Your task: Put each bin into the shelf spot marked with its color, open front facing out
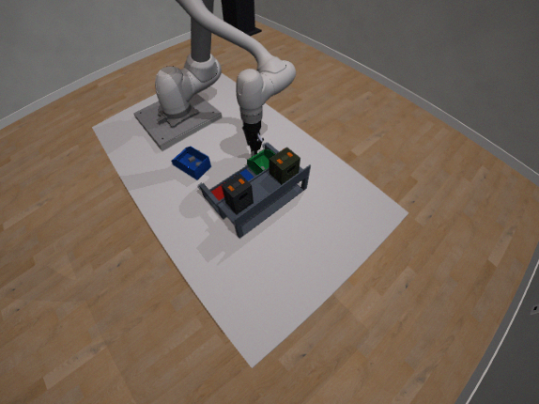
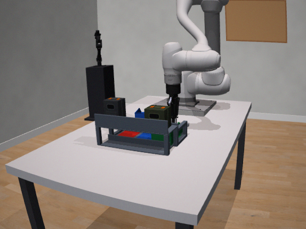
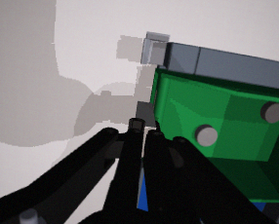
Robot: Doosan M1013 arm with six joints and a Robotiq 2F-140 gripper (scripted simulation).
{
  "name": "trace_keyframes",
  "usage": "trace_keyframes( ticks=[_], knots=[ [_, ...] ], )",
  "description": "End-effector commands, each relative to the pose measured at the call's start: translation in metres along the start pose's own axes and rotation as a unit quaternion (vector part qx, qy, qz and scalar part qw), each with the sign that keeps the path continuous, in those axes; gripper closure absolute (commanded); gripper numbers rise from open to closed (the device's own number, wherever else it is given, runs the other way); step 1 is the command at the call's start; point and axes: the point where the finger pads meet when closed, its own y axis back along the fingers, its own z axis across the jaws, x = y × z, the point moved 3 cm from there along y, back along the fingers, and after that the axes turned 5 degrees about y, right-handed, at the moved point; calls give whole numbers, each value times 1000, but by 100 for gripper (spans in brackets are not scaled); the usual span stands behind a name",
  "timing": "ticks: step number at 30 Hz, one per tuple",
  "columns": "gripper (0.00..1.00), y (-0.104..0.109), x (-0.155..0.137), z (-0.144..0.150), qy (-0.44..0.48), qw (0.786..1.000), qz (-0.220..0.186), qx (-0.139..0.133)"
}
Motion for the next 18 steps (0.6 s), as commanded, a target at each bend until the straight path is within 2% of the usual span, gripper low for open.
trace_keyframes(
  ticks=[1, 18],
  knots=[
    [90, 0, 0, 1, 0, 1000, 0, 0],
    [90, 0, -1, 8, 0, 1000, 0, 0]
  ],
)
